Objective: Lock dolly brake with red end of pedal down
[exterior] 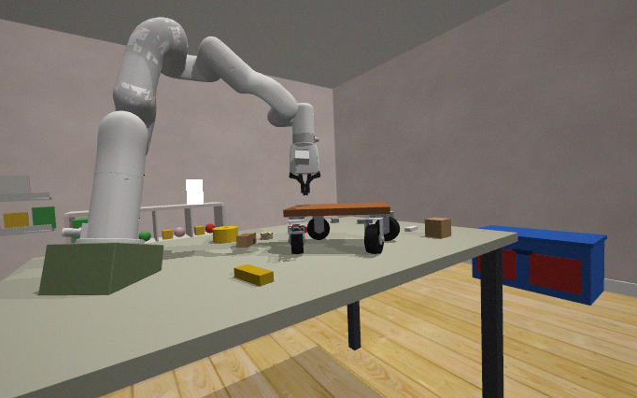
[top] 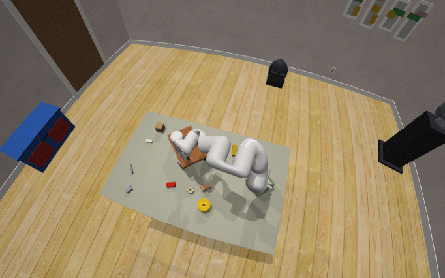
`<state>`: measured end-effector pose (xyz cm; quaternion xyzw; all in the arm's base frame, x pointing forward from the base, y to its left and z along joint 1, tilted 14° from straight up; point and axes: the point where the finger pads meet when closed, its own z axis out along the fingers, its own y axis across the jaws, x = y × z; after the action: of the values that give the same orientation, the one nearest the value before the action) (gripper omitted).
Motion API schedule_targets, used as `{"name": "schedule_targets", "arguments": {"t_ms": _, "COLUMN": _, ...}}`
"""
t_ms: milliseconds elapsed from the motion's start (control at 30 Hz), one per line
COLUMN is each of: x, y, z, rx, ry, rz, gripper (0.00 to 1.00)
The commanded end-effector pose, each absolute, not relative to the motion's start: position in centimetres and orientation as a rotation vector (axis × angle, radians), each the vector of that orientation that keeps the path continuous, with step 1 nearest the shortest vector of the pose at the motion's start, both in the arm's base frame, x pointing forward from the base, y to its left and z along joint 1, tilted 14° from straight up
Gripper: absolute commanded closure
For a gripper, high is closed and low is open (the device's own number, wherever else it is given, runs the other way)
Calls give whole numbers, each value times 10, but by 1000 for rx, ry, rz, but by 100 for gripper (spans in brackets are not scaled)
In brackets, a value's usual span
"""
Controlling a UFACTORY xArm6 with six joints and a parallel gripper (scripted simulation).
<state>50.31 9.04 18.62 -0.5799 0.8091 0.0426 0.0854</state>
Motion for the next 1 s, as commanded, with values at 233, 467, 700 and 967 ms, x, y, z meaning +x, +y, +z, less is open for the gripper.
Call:
{"name": "schedule_targets", "arguments": {"t_ms": 233, "x": 477, "y": 8, "z": 185, "rx": -1049, "ry": 2793, "rz": 200, "gripper": 100}}
{"name": "schedule_targets", "arguments": {"t_ms": 467, "x": 459, "y": -27, "z": 183, "rx": -675, "ry": 2918, "rz": 242, "gripper": 100}}
{"name": "schedule_targets", "arguments": {"t_ms": 700, "x": 440, "y": -57, "z": 180, "rx": -298, "ry": 2994, "rz": 281, "gripper": 100}}
{"name": "schedule_targets", "arguments": {"t_ms": 967, "x": 422, "y": -80, "z": 178, "rx": 66, "ry": 3021, "rz": 315, "gripper": 100}}
